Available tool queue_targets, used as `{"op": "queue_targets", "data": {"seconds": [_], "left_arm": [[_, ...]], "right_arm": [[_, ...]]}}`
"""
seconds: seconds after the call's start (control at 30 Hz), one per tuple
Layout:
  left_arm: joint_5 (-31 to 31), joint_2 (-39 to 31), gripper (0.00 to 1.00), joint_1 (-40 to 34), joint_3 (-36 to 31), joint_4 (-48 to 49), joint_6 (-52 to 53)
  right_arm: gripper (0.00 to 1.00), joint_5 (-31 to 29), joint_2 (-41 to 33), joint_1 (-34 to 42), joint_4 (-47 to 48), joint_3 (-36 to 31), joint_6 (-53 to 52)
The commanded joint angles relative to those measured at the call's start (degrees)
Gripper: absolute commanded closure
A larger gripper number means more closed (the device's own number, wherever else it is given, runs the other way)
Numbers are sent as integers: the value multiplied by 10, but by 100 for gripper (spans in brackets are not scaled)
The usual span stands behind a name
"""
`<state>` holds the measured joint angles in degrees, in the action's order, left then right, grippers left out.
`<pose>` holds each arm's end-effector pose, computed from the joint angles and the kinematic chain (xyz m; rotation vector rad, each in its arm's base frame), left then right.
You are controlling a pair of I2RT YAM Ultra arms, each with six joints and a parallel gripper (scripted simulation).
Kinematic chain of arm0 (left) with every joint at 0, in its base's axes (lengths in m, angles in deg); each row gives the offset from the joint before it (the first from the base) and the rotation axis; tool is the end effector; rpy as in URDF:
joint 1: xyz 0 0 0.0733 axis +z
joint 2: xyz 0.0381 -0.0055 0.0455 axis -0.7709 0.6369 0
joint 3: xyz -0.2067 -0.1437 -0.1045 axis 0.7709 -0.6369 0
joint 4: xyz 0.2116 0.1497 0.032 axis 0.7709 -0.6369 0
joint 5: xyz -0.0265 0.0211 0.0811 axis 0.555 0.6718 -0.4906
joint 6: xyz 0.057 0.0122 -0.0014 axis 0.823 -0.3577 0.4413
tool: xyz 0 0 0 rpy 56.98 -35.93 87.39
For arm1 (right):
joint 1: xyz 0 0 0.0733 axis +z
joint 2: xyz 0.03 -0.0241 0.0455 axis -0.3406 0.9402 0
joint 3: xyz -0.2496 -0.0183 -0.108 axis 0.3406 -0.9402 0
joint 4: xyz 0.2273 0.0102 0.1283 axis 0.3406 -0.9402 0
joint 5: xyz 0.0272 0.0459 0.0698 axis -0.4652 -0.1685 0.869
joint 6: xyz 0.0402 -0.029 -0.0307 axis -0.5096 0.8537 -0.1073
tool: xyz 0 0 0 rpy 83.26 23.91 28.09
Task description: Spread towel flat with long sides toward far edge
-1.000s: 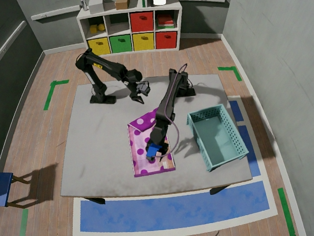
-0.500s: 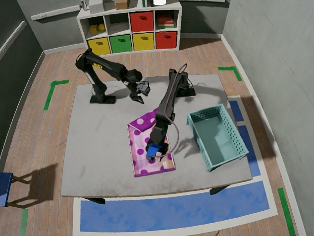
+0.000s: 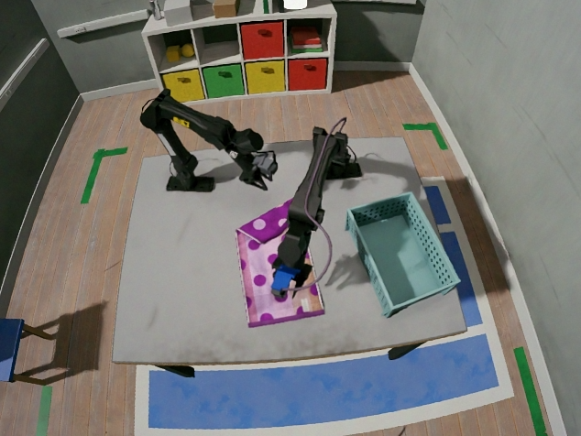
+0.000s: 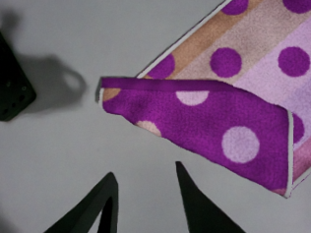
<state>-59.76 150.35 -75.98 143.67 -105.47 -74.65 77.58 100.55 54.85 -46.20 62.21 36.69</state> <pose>0.4525 -0.2150 0.2442 0.5328 2.4222 -0.1925 0.0705 0.2630 0.2493 -1.5823 2.0767 0.5044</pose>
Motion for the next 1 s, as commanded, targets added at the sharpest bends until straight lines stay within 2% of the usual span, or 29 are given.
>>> {"op": "queue_targets", "data": {"seconds": [0.0,0.1,0.4,0.47,0.63,0.97], "left_arm": [[-19,11,66,17,-17,-17,-35],[-32,19,66,31,-25,-24,-70],[-61,73,66,80,14,-57,-174],[-61,73,66,80,14,-57,-174],[-69,103,66,73,64,-103,-213],[-70,97,66,80,79,-116,-215]], "right_arm": [[66,-13,18,-35,14,16,-22],[66,-22,38,-68,21,23,-44],[66,-54,124,-156,36,77,-120],[66,-54,124,-156,36,77,-120],[66,-77,187,-196,21,127,-170],[66,-124,327,-264,-16,271,-281]]}}
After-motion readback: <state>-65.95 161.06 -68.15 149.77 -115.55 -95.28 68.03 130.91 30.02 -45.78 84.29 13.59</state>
